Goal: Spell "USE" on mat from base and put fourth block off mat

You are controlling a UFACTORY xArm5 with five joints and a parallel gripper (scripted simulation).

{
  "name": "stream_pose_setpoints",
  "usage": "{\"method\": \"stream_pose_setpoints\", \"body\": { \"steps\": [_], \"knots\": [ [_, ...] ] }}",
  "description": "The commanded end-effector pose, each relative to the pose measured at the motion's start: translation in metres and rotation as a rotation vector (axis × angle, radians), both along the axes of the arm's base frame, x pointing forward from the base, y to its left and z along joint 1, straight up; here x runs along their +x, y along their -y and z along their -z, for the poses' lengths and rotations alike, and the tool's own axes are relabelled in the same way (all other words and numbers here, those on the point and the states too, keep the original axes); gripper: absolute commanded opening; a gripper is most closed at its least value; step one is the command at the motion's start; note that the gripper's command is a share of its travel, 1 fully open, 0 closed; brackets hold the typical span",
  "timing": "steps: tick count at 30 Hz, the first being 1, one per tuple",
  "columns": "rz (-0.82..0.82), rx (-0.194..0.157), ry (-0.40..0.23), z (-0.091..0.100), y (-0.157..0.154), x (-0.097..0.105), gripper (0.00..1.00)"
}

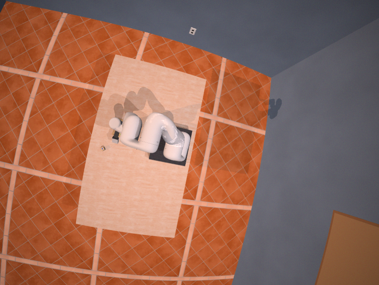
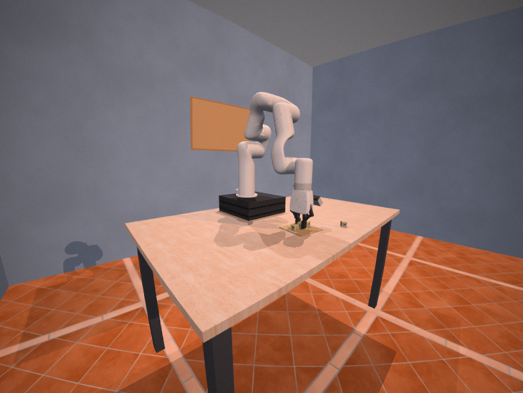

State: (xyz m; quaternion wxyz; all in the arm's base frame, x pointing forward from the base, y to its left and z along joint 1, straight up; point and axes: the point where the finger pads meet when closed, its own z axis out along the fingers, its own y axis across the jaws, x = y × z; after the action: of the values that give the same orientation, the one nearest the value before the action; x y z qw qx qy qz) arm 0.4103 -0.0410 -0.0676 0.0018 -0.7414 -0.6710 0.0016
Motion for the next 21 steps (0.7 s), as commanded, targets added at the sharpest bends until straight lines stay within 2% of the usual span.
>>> {"method": "stream_pose_setpoints", "body": {
  "steps": [1,19,20,21],
  "knots": [
    [0.000,0.000,0.003,-0.0009,0.0001,0.0013,0.21],
    [0.000,0.000,0.003,-0.0009,0.0001,0.0013,0.21],
    [0.000,0.000,0.003,-0.0009,0.0001,0.0013,0.26],
    [0.000,0.000,0.003,-0.0009,0.0001,0.0013,0.26]
  ]
}}
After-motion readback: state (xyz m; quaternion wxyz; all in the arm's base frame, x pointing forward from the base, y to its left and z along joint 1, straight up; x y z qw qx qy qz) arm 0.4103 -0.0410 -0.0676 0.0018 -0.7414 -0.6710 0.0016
